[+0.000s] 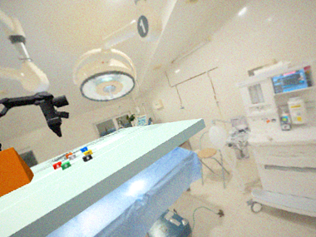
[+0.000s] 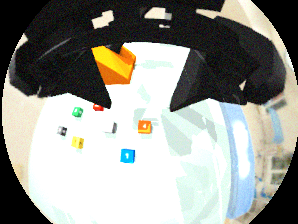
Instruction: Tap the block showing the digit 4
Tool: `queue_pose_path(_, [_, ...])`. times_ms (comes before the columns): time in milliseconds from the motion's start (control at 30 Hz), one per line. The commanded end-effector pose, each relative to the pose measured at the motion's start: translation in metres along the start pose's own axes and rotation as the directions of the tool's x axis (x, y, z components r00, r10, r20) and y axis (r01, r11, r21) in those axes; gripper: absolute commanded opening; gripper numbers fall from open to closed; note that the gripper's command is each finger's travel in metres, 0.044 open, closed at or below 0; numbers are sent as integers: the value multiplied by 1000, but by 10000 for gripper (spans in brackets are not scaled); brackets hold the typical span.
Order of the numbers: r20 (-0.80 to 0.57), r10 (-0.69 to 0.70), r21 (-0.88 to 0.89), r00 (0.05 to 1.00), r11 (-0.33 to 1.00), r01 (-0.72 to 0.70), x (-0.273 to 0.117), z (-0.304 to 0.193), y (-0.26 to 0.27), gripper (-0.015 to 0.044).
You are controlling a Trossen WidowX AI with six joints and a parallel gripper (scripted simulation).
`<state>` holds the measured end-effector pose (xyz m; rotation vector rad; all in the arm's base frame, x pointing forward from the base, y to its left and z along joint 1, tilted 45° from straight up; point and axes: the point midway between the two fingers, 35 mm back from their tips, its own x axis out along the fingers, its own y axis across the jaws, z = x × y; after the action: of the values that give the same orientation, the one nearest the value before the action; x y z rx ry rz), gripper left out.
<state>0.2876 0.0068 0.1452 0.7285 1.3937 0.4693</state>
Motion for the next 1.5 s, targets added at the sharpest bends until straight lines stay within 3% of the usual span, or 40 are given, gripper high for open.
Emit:
queue_pose_path(0, [-2, 4, 7, 1000, 1000, -4, 0, -1, 1, 400])
queue_pose_path(233, [-2, 4, 7, 1000, 1000, -4, 0, -1, 1, 400])
queue_pose_path(467, [-1, 7, 6, 1000, 1000, -7, 78, -1, 2, 216])
queue_pose_path(733, [-2, 7, 6, 1000, 1000, -7, 81, -1, 2, 20])
queue_pose_path(1467, [-2, 7, 6, 1000, 1000, -7, 99, -1, 2, 20])
